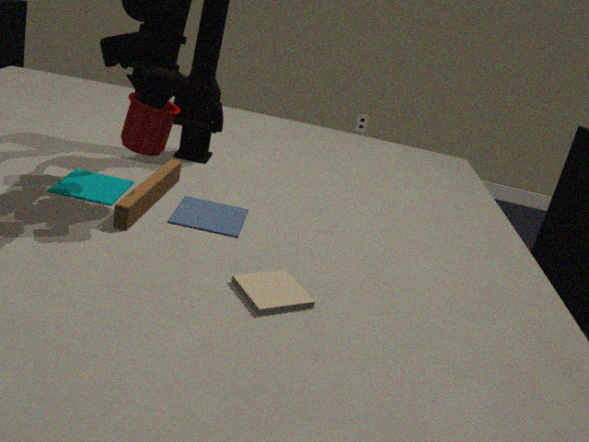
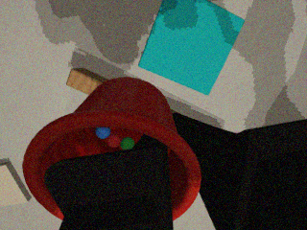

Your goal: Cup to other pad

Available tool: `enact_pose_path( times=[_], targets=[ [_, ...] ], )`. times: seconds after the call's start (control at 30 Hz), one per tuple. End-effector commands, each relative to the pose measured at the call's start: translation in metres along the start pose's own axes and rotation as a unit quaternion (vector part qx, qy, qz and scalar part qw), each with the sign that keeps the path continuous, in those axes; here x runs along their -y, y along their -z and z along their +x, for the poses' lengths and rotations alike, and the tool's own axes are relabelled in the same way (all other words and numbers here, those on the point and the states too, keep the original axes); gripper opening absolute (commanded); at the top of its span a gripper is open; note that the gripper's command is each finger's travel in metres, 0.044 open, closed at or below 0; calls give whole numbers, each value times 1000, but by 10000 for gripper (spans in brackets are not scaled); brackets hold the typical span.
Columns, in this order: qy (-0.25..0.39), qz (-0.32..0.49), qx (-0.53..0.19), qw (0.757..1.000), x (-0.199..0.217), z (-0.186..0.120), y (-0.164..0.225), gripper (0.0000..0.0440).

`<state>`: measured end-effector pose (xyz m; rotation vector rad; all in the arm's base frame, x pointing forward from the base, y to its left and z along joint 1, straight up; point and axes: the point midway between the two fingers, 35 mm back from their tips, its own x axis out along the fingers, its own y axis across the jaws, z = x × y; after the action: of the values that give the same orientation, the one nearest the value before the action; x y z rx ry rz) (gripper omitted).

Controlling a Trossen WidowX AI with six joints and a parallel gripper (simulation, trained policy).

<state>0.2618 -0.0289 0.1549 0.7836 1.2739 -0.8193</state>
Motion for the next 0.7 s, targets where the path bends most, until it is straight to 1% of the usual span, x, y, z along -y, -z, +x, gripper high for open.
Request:
enact_pose_path(
  times=[0.0,0.3,0.67],
  targets=[
    [-3,8,8,1000,4,1,-10,0],
    [-7,38,20,999,17,11,-32,0],
    [-5,66,28,997,33,31,-48,0]
  ],
)
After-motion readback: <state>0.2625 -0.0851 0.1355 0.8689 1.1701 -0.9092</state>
